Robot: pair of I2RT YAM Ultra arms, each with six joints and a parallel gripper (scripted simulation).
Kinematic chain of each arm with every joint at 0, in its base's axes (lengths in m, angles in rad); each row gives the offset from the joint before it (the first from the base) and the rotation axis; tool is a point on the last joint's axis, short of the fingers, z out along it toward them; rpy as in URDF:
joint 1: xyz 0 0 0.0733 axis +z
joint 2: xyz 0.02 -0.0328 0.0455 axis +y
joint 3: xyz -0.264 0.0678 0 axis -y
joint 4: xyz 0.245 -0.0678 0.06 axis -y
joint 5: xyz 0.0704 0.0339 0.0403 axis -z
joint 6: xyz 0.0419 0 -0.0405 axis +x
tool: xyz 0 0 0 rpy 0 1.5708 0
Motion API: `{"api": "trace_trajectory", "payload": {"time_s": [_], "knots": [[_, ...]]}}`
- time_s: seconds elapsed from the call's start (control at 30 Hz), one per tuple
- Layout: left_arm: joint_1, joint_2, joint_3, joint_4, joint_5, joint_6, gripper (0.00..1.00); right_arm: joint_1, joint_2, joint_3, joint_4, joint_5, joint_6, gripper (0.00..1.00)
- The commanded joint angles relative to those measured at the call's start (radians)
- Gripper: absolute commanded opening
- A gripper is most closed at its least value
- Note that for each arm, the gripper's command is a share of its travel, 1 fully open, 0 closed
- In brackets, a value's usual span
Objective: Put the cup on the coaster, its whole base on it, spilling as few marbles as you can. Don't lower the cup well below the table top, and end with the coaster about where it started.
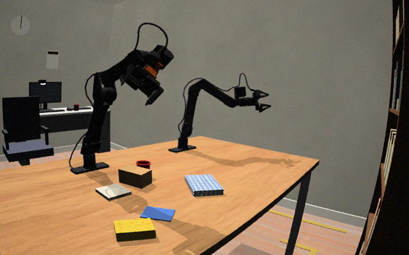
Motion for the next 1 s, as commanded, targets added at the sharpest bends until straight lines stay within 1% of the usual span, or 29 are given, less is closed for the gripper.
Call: {"api": "trace_trajectory", "payload": {"time_s": [0.0,0.53,0.6,0.67,0.83,0.97], "knots": [[0.0,-0.016,0.016,0.007,-0.002,-0.008,1.0,0.0,-0.021,0.015,0.007,0.013,0.003,1.0],[0.0,-0.016,0.016,0.007,-0.002,-0.008,1.0,0.0,-0.021,0.015,0.007,0.013,0.003,1.0],[0.0,-0.006,0.005,-0.016,-0.003,-0.013,1.0,0.0,-0.007,0.005,0.02,-0.007,-0.004,1.0],[-0.018,-0.021,-0.004,-0.045,-0.013,-0.033,1.0,0.003,-0.02,-0.012,0.033,-0.02,-0.011,1.0],[-0.136,-0.076,-0.029,-0.178,-0.02,-0.126,1.0,0.018,-0.075,-0.105,0.079,-0.077,-0.024,1.0],[-0.301,-0.156,-0.054,-0.283,-0.018,-0.196,1.0,0.036,-0.167,-0.262,0.101,-0.132,-0.034,1.0]]}}
